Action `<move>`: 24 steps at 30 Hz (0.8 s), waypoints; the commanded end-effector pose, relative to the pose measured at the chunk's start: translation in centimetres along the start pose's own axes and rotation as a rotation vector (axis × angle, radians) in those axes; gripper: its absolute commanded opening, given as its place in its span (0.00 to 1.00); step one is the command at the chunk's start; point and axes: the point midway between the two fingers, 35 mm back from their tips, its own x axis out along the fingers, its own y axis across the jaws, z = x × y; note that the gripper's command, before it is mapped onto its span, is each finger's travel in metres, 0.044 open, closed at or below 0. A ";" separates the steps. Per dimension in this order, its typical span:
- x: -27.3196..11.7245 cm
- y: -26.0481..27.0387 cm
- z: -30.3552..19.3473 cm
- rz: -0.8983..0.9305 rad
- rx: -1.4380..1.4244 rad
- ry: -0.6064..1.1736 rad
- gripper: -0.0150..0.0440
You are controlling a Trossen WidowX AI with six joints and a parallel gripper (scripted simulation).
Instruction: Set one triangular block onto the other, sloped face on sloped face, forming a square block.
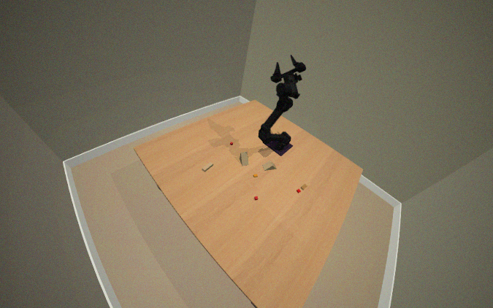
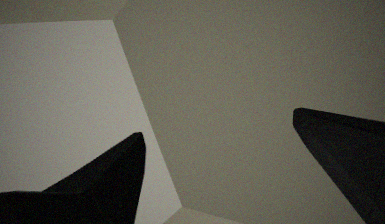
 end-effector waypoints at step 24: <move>-8.0 16.2 24.6 1.106 0.839 -0.456 1.00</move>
